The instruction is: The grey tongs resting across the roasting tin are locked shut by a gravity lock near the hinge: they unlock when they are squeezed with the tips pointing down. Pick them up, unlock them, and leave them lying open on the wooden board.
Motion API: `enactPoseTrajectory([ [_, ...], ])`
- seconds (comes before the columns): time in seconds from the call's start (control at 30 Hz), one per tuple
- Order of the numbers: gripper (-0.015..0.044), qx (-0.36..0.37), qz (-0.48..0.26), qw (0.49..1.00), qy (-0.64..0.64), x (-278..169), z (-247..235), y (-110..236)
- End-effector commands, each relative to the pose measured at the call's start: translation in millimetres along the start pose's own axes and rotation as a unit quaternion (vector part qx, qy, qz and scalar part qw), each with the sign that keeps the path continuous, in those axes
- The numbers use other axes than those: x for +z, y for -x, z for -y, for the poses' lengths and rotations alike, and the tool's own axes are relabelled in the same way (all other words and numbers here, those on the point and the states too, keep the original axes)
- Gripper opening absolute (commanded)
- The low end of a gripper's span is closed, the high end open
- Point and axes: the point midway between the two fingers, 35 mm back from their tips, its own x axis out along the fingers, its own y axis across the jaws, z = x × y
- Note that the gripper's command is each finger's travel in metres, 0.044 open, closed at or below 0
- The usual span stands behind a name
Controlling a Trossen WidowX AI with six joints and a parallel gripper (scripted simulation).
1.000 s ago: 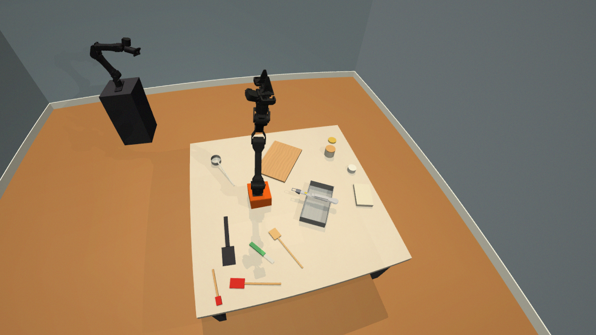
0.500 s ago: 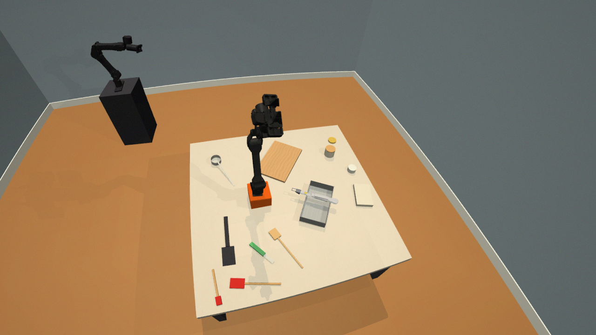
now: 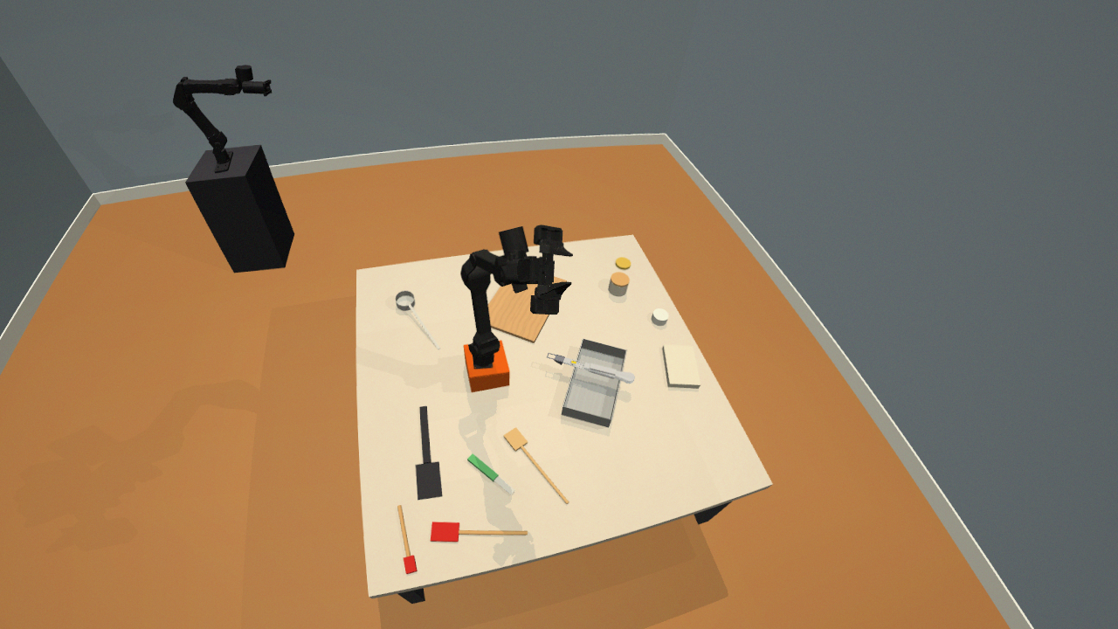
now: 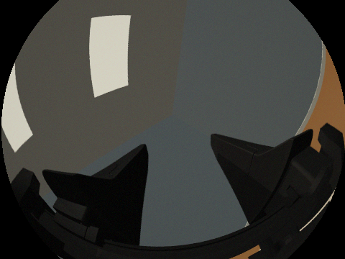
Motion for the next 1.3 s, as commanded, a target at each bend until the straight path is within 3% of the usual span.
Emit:
enactPoseTrajectory([
  [0.0, 0.0260, -0.034, -0.037, 0.999, 0.018, -26, 30, -6],
  [0.27, 0.0260, -0.077, -0.097, 0.992, 0.031, -68, 68, -10],
  [0.63, 0.0260, -0.188, -0.336, 0.918, 0.092, -209, 180, 27],
  [0.93, 0.0260, -0.210, -0.556, 0.791, 0.143, -325, 245, 112],
  [1.27, 0.0260, -0.156, -0.782, 0.582, 0.159, -418, 273, 254],
])
